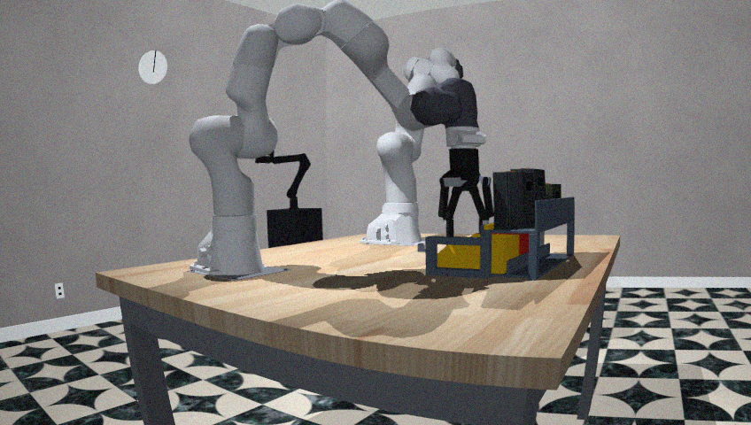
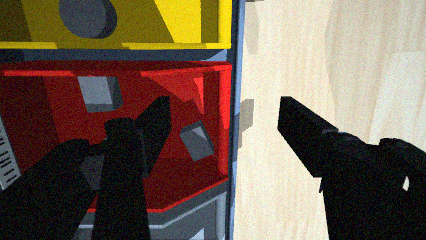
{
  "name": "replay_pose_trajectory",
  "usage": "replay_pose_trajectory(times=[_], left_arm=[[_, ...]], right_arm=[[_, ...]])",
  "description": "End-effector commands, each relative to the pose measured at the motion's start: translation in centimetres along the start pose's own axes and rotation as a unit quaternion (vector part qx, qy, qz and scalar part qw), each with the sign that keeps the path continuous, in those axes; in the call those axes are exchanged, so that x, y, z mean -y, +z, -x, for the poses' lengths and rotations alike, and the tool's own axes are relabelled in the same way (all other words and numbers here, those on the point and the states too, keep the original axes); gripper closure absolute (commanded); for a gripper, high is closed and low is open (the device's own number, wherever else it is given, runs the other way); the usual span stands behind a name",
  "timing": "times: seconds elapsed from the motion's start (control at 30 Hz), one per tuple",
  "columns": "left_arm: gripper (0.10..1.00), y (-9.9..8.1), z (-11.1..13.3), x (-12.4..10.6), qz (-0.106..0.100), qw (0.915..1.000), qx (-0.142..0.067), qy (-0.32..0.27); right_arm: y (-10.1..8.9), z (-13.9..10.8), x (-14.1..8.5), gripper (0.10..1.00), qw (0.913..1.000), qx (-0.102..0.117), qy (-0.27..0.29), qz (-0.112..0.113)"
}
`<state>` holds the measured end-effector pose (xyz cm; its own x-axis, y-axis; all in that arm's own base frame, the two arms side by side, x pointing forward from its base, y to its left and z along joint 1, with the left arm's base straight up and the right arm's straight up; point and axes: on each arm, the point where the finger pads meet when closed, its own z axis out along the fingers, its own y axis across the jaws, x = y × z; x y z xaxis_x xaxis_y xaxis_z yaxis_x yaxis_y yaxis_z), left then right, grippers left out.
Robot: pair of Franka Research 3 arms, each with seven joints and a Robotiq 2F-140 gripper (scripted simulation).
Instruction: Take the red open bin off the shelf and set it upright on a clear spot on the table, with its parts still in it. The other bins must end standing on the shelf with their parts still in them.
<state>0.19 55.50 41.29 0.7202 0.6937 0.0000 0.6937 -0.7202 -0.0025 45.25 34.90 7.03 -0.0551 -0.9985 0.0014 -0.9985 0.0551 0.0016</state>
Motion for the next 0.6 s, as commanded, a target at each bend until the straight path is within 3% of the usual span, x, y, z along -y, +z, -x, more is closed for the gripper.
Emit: replay_pose_trajectory(times=[0.0,0.57], left_arm=[[0.098,-0.01,0.0,0.0,0.0,1.0,0.0,0.0],[0.098,-0.01,0.0,0.0,0.0,1.0,0.0,0.0]], right_arm=[[0.26,0.07,0.0,0.481,1.0,0.001,0.003,-0.001],[0.73,0.07,0.0,0.481,1.0,0.001,0.003,-0.001]])
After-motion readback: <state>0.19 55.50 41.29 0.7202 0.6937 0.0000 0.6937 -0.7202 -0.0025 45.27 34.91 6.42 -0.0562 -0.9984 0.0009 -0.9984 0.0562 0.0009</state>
